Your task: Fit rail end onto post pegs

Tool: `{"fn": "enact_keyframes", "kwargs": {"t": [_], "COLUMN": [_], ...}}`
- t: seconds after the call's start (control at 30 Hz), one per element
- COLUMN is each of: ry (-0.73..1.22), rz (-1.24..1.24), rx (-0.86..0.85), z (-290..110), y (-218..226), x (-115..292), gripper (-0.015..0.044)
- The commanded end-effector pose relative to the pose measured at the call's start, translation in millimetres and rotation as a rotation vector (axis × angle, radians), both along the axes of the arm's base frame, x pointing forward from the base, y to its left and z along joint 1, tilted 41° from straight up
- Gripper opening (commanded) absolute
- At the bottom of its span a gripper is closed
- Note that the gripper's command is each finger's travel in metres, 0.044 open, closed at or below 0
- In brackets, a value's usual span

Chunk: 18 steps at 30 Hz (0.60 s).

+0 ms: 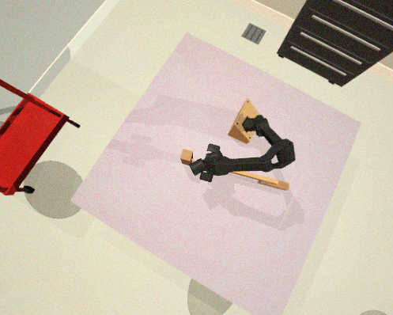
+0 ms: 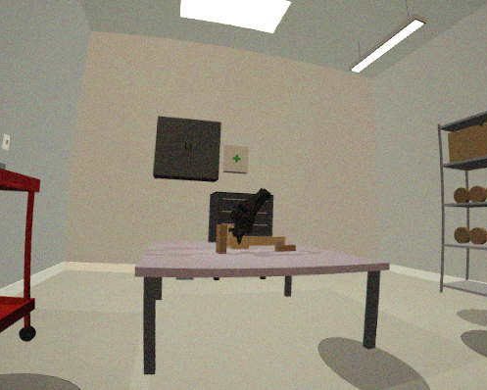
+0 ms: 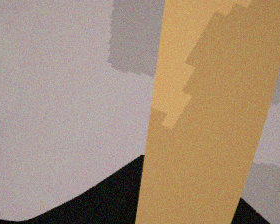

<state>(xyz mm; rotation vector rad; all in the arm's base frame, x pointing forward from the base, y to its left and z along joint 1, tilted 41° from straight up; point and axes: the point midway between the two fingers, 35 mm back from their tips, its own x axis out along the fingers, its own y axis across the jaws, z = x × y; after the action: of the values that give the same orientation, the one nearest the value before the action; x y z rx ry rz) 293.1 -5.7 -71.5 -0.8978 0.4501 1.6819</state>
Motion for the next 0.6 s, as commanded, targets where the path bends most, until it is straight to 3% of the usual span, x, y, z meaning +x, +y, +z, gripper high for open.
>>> {"fn": "enact_keyframes", "kwargs": {"t": [0.0,0.57], "ry": [-0.006,-0.006], "rz": [-0.002,-0.002], "rx": [-0.002,-0.002], "z": [-0.4,-3.0], "y": [-2.7,-7.1], "x": [2.1,4.0], "gripper": [0.0000,0.0000]}}
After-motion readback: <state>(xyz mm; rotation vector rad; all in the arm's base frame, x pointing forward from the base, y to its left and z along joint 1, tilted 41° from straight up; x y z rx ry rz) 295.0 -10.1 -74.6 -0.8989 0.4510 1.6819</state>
